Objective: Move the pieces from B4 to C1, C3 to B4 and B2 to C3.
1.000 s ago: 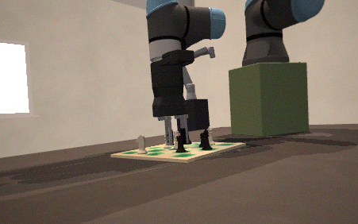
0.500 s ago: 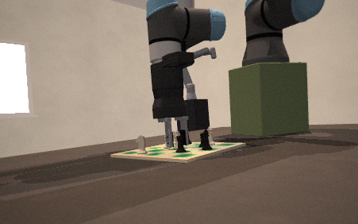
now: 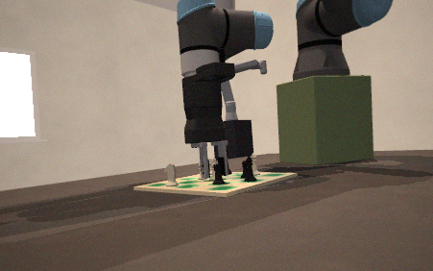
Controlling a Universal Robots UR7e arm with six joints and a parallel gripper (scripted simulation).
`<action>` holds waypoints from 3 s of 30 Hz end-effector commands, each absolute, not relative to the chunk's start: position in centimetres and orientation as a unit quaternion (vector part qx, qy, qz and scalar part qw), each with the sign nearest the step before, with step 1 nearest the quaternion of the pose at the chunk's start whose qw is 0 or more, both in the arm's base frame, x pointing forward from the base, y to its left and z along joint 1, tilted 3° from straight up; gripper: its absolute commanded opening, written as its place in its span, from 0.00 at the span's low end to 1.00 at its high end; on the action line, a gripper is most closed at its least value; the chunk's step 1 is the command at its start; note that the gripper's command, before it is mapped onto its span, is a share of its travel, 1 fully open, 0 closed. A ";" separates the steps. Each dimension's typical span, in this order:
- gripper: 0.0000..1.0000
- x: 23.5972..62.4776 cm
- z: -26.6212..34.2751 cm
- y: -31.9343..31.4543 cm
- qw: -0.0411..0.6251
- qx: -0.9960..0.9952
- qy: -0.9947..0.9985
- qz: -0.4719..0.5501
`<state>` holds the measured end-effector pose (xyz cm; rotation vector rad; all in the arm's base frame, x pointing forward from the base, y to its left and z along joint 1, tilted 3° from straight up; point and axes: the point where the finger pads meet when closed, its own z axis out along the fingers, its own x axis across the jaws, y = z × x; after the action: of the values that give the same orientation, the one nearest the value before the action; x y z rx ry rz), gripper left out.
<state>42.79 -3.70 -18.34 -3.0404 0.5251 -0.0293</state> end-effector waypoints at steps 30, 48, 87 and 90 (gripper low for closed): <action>0.00 42.8 -18.3 -3.7 0.028 -0.985 0.170 -0.010; 0.00 42.8 -18.1 -3.7 0.028 -0.985 0.170 -0.010; 0.00 42.5 -8.4 -4.2 0.028 -0.985 0.170 -0.010; 0.00 42.5 -8.3 -4.2 0.028 -0.985 0.170 -0.010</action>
<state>42.53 -4.21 -8.53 -3.0408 0.5251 -0.0313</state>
